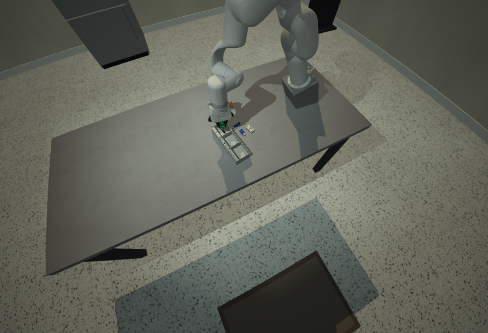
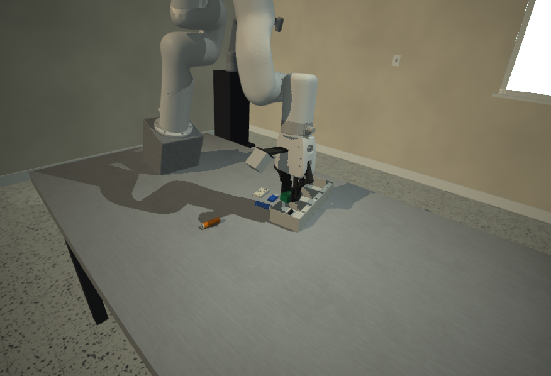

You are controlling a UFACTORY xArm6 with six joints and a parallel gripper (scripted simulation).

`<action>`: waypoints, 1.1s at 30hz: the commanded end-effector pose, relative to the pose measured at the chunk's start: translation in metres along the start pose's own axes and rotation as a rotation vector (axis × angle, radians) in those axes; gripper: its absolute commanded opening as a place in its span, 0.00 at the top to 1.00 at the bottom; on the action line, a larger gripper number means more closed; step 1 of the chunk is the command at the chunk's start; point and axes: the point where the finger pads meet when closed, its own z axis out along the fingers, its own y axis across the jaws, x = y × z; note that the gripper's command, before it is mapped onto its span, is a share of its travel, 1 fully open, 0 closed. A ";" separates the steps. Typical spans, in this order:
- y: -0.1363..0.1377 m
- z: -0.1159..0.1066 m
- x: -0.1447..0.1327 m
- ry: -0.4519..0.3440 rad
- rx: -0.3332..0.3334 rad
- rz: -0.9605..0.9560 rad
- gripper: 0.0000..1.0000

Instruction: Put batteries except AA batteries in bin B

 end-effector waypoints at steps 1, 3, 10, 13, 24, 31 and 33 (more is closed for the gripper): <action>-0.001 -0.001 0.000 -0.025 -0.014 -0.154 1.00; -0.001 -0.001 -0.001 -0.031 -0.018 -0.220 1.00; -0.001 -0.001 -0.001 -0.048 -0.031 -0.308 1.00; -0.001 -0.001 -0.001 -0.048 -0.031 -0.308 1.00; -0.002 -0.001 0.000 -0.048 -0.031 -0.308 1.00; -0.001 0.009 -0.001 -0.048 -0.031 -0.309 1.00; -0.001 0.013 -0.001 -0.048 -0.031 -0.309 1.00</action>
